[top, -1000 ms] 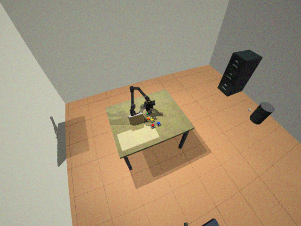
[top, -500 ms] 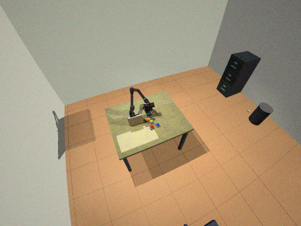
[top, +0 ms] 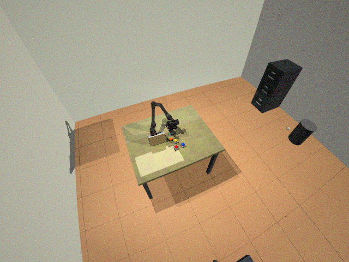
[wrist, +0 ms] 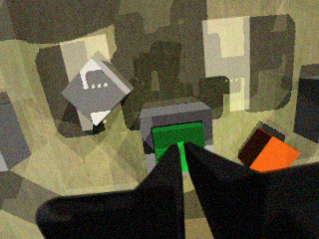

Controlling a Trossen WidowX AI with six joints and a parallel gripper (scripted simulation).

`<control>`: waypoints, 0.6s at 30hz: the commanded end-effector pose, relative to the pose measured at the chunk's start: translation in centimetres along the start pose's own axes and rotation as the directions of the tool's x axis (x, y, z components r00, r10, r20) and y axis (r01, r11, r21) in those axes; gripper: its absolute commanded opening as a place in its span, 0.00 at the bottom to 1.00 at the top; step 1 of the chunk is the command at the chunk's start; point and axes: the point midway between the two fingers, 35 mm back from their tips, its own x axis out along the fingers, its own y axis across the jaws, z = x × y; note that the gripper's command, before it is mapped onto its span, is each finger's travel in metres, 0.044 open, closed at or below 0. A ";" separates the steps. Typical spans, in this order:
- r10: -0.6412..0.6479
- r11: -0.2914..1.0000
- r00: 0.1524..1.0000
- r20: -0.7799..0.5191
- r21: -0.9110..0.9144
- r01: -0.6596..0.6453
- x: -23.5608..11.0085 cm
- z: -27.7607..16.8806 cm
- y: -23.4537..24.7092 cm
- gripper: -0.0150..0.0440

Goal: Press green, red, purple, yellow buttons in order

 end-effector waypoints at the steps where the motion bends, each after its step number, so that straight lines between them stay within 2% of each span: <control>1: 0.004 1.000 1.000 -0.003 0.005 -0.004 0.1 -0.1 0.1 0.29; 9: 0.004 1.000 1.000 -0.003 0.005 -0.004 0.1 -0.1 0.1 0.29; 14: 0.002 1.000 1.000 -0.003 0.005 -0.002 -3.0 0.0 0.0 0.29; 18: 0.003 1.000 1.000 -0.003 0.005 -0.003 -3.2 0.0 0.0 0.29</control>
